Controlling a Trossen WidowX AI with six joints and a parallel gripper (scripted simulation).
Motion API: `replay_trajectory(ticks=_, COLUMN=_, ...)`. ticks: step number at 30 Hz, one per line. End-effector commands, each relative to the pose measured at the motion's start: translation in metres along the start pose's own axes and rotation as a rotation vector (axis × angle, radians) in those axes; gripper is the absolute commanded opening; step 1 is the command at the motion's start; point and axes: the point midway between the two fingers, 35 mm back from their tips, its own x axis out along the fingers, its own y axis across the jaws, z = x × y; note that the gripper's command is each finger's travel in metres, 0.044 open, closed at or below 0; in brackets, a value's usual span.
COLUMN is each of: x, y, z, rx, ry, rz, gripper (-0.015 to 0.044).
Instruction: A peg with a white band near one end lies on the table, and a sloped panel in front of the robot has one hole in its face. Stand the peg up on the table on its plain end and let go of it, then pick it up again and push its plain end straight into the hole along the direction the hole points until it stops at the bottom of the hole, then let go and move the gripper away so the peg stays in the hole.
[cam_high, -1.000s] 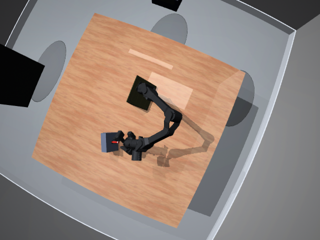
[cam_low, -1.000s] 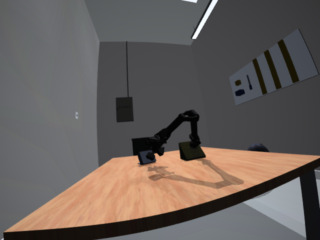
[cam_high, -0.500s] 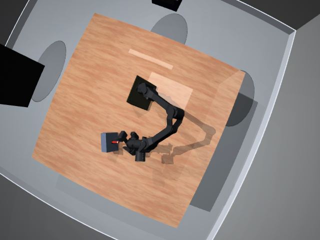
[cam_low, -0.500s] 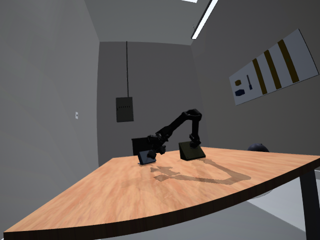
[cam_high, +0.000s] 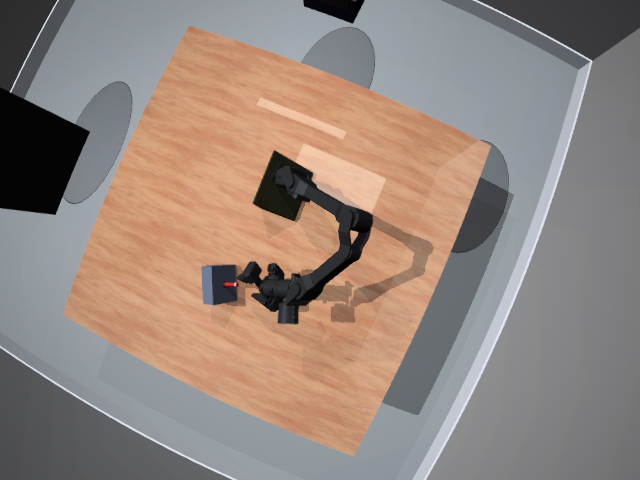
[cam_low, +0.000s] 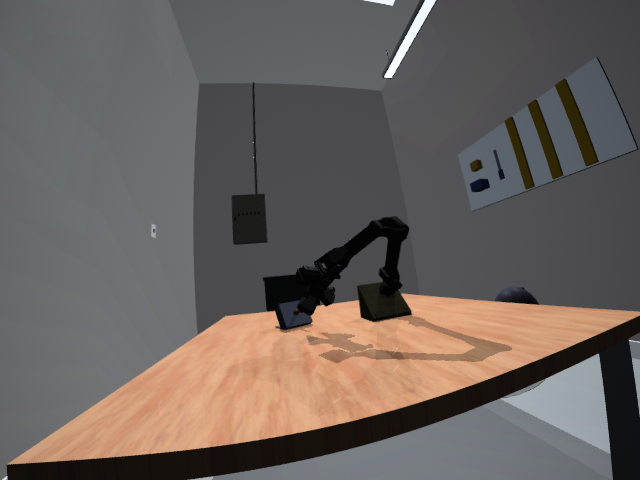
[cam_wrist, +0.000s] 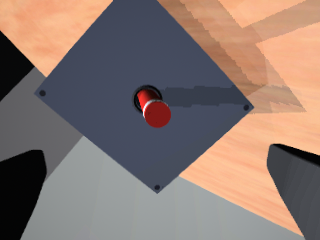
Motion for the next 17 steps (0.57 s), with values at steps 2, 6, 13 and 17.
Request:
replay_trajectory(ticks=2, x=-0.012, y=0.000, z=-0.001, rx=0.004, ry=0.010, rz=-0.001, gripper=0.0440)
replay_trajectory(ticks=6, x=-0.017, y=0.000, z=0.000, rx=0.004, ry=0.010, rz=-0.001, gripper=0.0440)
replay_trajectory(ticks=13, x=-0.028, y=0.001, z=0.000, rx=0.004, ry=0.010, rz=-0.001, gripper=0.0440)
replay_trajectory(ticks=17, x=-0.030, y=0.001, z=0.000, rx=0.004, ry=0.010, rz=-0.001, gripper=0.0440)
